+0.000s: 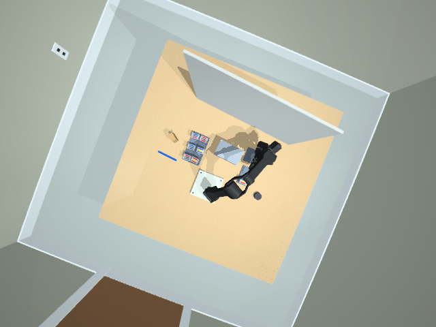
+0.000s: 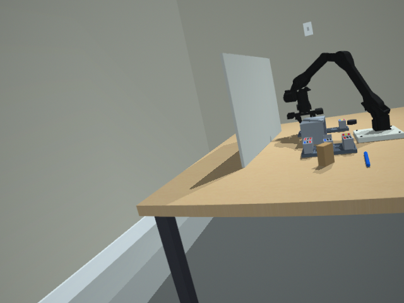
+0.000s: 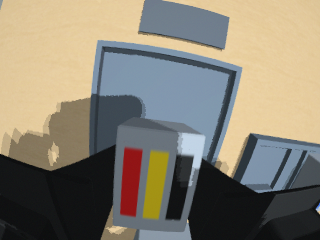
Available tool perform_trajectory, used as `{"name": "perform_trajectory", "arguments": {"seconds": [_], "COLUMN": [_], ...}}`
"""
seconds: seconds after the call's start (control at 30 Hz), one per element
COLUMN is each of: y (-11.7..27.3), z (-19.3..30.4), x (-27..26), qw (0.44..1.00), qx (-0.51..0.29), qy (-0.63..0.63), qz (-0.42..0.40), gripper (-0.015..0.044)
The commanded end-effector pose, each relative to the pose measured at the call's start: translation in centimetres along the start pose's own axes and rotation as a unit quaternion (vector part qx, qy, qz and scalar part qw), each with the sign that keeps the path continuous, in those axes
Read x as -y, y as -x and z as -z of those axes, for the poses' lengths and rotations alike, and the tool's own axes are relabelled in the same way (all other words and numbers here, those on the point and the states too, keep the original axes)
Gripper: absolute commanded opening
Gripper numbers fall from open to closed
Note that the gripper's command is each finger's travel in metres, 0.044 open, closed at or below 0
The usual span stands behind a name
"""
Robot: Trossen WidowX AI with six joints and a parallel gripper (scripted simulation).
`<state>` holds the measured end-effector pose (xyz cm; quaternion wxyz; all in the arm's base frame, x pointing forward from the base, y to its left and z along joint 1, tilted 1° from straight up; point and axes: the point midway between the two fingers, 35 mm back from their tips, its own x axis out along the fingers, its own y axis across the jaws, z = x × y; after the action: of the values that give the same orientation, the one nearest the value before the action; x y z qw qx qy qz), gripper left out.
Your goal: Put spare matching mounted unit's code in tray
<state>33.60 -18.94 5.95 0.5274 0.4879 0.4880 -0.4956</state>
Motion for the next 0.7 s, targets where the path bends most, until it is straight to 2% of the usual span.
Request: {"name": "perform_trajectory", "arguments": {"seconds": [0.0, 0.5, 0.67], "y": [0.0, 0.2, 6.0], "z": [0.0, 0.0, -0.2], "x": [0.0, 0.0, -0.4], "qw": [1.0, 1.0, 1.0], "qx": [0.0, 0.0, -0.001], "qy": [0.0, 0.0, 0.001], "qz": [0.0, 0.0, -0.001], "gripper": [0.0052, 0.044, 0.044]}}
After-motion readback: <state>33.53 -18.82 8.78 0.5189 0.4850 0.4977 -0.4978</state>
